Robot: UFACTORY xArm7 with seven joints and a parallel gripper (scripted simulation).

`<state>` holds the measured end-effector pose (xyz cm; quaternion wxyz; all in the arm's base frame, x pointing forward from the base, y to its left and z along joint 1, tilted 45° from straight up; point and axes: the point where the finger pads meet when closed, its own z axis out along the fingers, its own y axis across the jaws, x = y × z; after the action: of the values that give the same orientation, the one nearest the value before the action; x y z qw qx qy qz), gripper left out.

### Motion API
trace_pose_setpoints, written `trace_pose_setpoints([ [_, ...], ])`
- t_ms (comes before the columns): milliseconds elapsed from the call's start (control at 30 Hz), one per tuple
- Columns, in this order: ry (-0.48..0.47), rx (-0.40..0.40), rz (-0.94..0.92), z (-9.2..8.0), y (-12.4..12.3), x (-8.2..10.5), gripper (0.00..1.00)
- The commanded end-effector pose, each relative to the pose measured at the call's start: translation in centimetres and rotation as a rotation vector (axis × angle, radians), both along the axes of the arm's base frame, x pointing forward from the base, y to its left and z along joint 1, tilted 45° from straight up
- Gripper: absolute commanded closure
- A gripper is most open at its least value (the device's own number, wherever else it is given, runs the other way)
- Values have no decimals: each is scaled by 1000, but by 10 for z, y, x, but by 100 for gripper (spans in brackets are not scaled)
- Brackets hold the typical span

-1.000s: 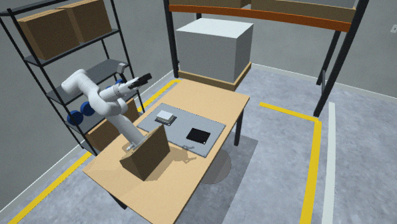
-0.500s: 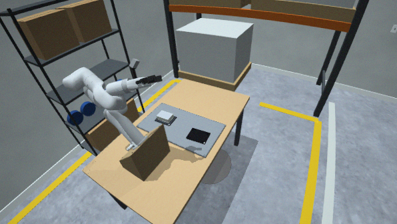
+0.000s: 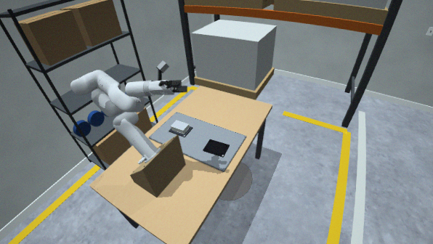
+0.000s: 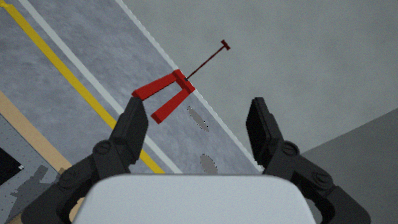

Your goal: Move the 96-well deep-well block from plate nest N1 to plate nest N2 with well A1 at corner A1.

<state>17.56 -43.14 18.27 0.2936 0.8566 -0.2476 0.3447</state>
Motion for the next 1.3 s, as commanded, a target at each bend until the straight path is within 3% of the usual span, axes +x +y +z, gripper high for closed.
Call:
trace_pose_setpoints([
  [0,70,-11,14,-7,-5,8,0],
  [133,185,-1,79,-20,-5,23,0],
  [433,323,20,181,-40,3,49,0],
  [567,347,26,203,-43,5,54,0],
  [733,441,50,299,-56,16,72,0],
  [1267,586,104,512,-82,52,113,0],
])
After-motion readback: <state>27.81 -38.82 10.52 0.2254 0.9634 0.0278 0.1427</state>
